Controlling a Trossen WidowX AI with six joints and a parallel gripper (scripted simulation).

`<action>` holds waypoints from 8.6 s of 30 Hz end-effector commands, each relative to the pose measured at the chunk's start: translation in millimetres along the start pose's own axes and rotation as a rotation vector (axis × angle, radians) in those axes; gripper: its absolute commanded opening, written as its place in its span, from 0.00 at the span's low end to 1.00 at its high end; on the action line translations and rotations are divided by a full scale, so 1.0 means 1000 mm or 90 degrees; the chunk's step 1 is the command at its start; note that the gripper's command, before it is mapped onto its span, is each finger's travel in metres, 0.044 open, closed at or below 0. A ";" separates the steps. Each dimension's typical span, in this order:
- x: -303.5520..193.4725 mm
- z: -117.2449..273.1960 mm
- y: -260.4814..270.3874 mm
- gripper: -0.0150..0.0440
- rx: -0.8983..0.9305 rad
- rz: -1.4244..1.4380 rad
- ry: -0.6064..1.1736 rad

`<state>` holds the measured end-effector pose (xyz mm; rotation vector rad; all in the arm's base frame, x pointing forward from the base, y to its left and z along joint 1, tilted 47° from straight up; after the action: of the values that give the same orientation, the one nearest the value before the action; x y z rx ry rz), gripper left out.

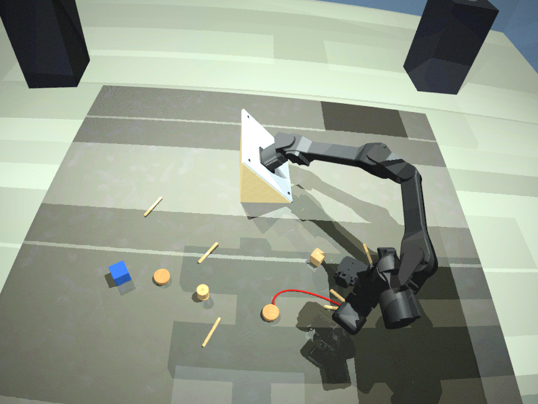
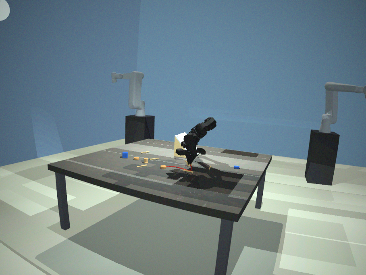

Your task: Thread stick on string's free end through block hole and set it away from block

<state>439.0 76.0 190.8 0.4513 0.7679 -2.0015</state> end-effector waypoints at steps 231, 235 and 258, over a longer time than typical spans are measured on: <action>0.097 -0.051 -0.101 0.25 -0.013 -0.009 0.058; 0.103 -0.052 -0.103 0.25 -0.013 -0.009 0.058; 0.117 0.025 -0.102 0.46 -0.010 -0.010 0.052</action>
<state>292.7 53.5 145.7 0.5010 0.8496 -2.0026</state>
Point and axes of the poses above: the point midway between the two fingers, 35 mm back from their tips, its own z axis back along the fingers, its own y axis across the jaws, x = y × z, the point moved 6 cm from there along z, back along the fingers, and after that the axes turned 12 degrees about z, right-handed, at the moved point
